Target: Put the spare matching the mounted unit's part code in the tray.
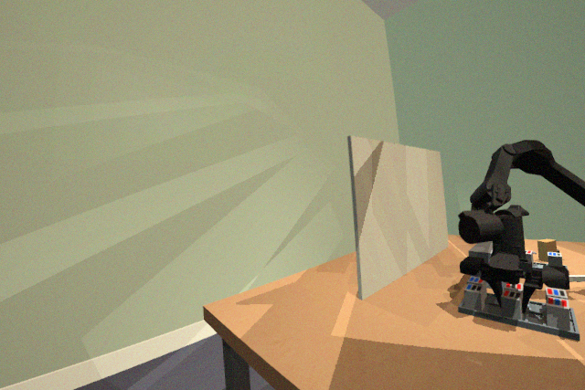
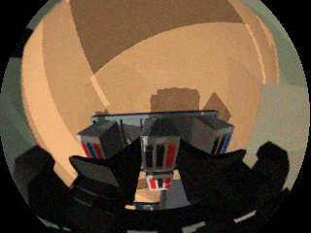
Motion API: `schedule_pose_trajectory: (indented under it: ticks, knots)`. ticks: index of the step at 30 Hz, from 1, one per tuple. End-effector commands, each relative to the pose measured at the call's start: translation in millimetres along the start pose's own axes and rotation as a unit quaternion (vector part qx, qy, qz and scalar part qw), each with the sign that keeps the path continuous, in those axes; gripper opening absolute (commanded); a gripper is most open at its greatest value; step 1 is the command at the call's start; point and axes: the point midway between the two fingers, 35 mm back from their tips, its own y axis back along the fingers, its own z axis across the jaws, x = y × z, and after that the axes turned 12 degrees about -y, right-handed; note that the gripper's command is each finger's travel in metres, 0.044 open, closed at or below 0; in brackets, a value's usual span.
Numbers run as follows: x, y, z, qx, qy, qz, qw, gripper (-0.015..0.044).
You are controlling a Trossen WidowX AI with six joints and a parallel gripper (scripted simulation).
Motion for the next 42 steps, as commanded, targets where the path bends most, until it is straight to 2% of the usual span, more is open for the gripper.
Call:
schedule_pose_trajectory:
  ticks: [1, 2, 6, 14, 24, 33, 42]
  knots:
    - [0, 0, 0, 0.0, 0.0, 0.0, 1.0, 0.0103]
    - [0, 0, 0, 0.0, 0.0, 0.0, 1.0, 0.0096]
    - [0, 0, 0, 0.0, 0.0, 0.0, 1.0, 0.0]
    - [0, 1, 0, 0.0, 0.0, 0.0, 1.0, 0.0]
    - [-1, 74, 0, 0.001, 0.002, -0.001, 1.0, 0.0]
    - [-1, 80, 0, 0.005, 0.004, -0.002, 1.0, 0.0]
    - [3, 132, 7, 0.0, 0.003, -0.002, 1.0, 0.0]
